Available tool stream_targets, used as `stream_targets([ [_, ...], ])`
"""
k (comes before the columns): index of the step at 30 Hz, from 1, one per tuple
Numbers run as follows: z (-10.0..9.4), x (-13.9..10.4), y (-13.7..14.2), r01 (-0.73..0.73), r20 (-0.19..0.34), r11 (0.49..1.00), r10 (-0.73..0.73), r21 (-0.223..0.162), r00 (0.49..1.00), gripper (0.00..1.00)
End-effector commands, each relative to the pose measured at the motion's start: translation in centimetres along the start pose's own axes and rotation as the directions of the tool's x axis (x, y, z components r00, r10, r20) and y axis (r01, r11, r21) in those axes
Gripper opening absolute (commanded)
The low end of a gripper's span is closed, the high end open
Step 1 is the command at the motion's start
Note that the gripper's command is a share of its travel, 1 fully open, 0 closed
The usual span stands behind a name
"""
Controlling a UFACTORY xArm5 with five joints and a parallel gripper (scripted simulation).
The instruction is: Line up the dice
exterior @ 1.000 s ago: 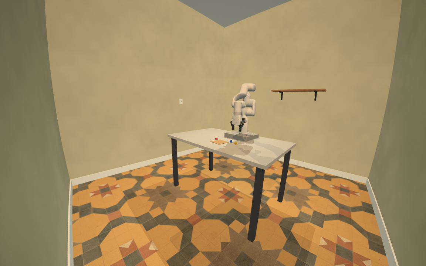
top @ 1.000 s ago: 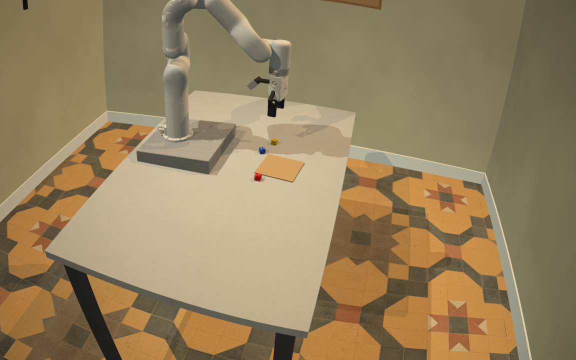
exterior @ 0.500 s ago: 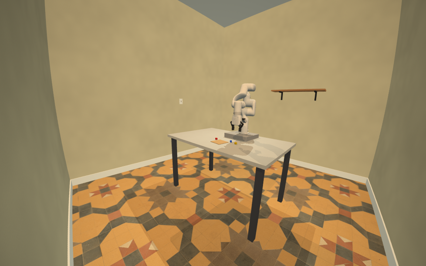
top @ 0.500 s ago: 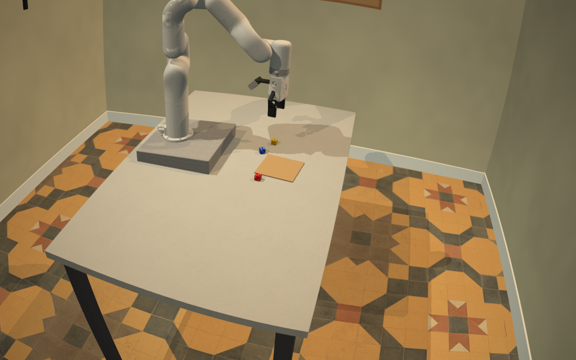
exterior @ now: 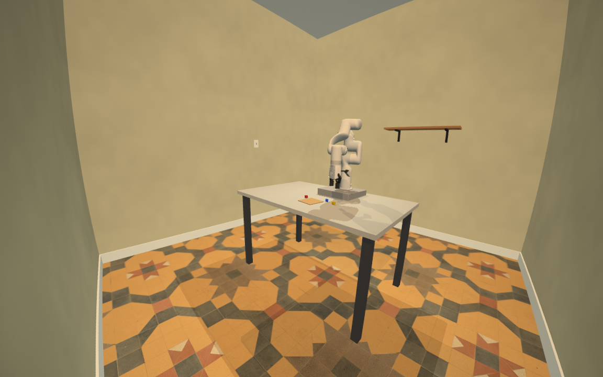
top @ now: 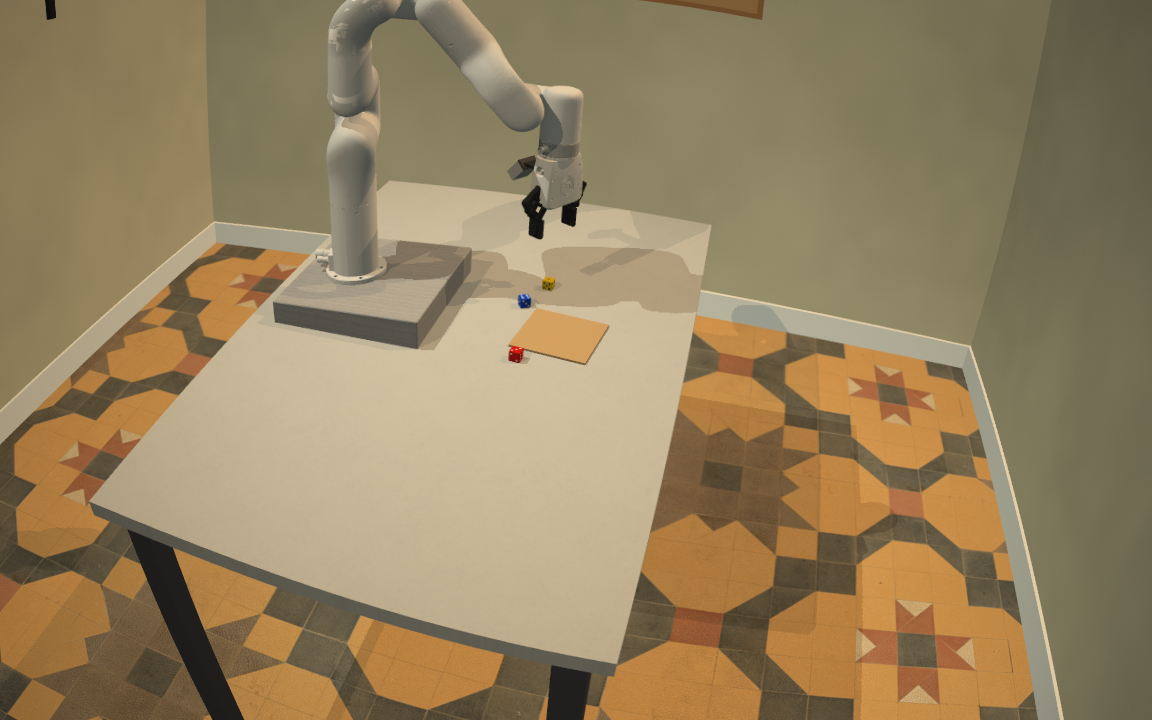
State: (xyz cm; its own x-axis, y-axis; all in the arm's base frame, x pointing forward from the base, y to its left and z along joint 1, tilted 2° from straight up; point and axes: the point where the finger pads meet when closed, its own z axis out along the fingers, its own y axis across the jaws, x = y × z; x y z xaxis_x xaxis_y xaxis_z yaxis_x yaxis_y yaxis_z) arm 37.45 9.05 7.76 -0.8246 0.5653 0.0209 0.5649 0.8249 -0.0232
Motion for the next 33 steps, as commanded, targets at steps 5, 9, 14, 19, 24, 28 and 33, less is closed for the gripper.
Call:
stream_targets([
  [5,0.7,-0.1,0.1,-0.265,0.002,0.964,0.265,-0.004,0.964,1.0],
  [9,1.2,-0.1,0.1,-0.395,0.001,0.919,0.395,-0.004,0.919,1.0],
  [14,1.7,-0.1,0.1,-0.536,0.001,0.844,0.536,-0.004,0.844,1.0],
  [19,2.0,-0.1,0.1,-0.614,0.0,0.789,0.614,-0.004,0.789,1.0],
  [24,2.6,-0.1,0.1,-0.736,0.0,0.677,0.736,-0.004,0.677,1.0],
  [28,3.0,-0.1,0.1,-0.815,-0.001,0.58,0.815,-0.004,0.58,1.0],
  [33,3.5,-0.1,0.1,-0.9,-0.002,0.436,0.9,-0.004,0.436,1.0],
])
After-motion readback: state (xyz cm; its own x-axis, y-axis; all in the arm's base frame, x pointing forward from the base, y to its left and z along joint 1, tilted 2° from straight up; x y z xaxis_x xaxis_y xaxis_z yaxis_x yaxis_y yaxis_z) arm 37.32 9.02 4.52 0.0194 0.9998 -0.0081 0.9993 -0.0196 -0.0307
